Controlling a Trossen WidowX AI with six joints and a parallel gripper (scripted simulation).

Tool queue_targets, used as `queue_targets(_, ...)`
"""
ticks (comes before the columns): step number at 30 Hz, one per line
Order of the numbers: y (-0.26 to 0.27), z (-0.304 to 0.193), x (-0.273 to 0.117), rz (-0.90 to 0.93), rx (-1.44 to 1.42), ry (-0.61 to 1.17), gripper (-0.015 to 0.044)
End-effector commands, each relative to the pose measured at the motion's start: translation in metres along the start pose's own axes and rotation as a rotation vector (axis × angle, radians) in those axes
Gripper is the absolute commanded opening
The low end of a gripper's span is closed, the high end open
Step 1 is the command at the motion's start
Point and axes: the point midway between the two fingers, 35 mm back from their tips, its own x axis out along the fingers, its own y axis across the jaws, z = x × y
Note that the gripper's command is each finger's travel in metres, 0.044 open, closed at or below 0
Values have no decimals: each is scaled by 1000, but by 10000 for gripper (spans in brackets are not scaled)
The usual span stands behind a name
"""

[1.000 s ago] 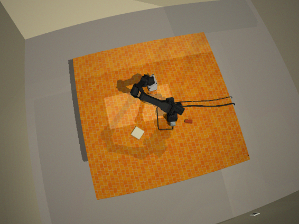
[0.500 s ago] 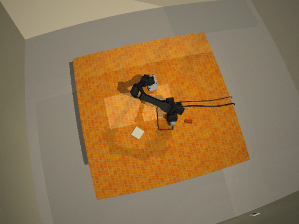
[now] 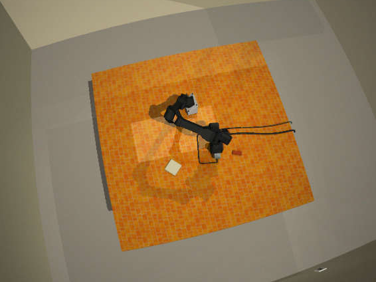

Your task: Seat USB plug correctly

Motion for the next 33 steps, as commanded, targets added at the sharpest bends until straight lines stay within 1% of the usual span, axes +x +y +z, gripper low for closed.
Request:
queue_targets(1, 0, -2, 3, 3, -3, 7, 0)
queue_targets(30, 0, -2, 3, 3, -3, 7, 0)
queue_targets(33, 0, 0, 0, 0, 0, 0, 79)
